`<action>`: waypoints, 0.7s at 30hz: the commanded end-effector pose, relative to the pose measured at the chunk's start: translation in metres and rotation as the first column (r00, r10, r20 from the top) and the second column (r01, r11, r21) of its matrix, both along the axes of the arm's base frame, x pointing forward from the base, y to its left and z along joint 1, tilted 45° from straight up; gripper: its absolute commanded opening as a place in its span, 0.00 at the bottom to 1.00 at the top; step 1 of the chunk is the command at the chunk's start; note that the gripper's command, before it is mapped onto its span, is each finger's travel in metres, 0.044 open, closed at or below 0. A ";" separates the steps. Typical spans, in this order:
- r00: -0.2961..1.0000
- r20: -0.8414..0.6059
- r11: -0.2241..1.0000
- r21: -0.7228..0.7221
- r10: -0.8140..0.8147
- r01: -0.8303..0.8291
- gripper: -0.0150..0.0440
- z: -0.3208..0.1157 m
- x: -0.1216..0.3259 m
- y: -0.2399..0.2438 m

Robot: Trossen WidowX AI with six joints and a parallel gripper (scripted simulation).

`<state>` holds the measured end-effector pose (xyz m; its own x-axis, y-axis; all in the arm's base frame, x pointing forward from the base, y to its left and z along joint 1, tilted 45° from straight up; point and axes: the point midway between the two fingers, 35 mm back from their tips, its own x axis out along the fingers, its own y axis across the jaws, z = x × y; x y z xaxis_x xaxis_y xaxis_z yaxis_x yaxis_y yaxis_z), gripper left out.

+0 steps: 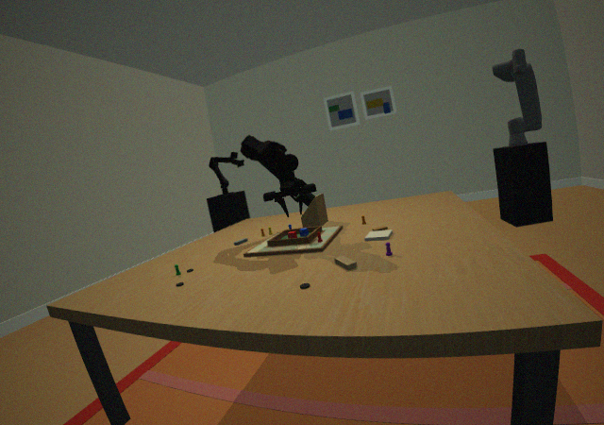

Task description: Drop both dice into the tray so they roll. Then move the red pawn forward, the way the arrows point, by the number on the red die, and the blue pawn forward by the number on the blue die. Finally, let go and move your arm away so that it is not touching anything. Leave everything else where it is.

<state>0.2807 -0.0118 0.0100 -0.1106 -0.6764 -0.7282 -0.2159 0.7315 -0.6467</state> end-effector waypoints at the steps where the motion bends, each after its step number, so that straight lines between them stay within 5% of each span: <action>1: 0.994 -0.085 0.998 0.012 0.067 -0.066 0.59 0.015 -0.038 -0.017; 10: 0.959 -0.202 0.980 0.039 0.198 -0.194 0.59 0.040 -0.121 -0.049; 21: 0.957 -0.208 0.979 0.039 0.204 -0.201 0.59 0.031 -0.131 -0.061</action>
